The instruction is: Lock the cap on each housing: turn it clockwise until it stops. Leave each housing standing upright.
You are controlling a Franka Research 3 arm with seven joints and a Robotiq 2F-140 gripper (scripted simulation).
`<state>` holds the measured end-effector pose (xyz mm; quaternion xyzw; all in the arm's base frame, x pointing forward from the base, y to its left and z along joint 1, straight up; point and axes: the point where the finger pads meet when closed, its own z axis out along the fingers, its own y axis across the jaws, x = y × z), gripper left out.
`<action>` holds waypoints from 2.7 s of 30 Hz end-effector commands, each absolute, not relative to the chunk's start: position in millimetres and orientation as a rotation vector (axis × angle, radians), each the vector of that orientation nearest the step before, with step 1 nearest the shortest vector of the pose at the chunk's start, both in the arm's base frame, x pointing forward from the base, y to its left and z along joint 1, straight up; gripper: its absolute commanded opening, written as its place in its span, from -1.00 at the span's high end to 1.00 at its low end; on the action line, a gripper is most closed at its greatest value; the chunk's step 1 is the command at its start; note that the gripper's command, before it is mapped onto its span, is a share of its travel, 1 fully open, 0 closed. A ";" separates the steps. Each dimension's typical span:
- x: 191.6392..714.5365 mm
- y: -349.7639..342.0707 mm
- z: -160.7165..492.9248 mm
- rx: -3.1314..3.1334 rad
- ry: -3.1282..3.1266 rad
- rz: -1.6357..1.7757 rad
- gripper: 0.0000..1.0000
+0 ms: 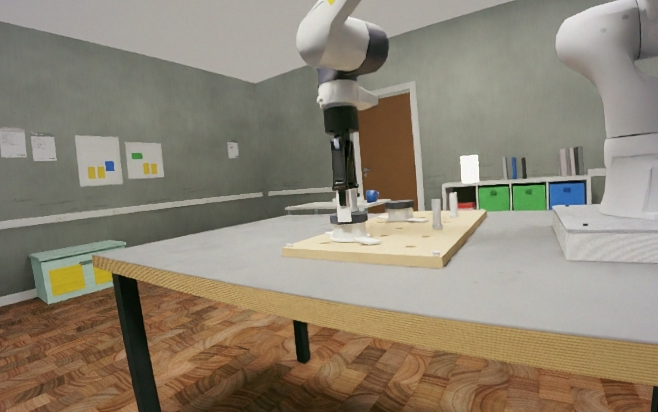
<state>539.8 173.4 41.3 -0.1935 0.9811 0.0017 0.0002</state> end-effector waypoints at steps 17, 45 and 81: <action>540.6 156.1 40.3 -0.612 3.081 0.000 0.80; 542.4 126.1 40.3 -0.612 3.081 0.000 0.80; 545.5 75.0 40.4 -0.612 3.081 0.000 0.80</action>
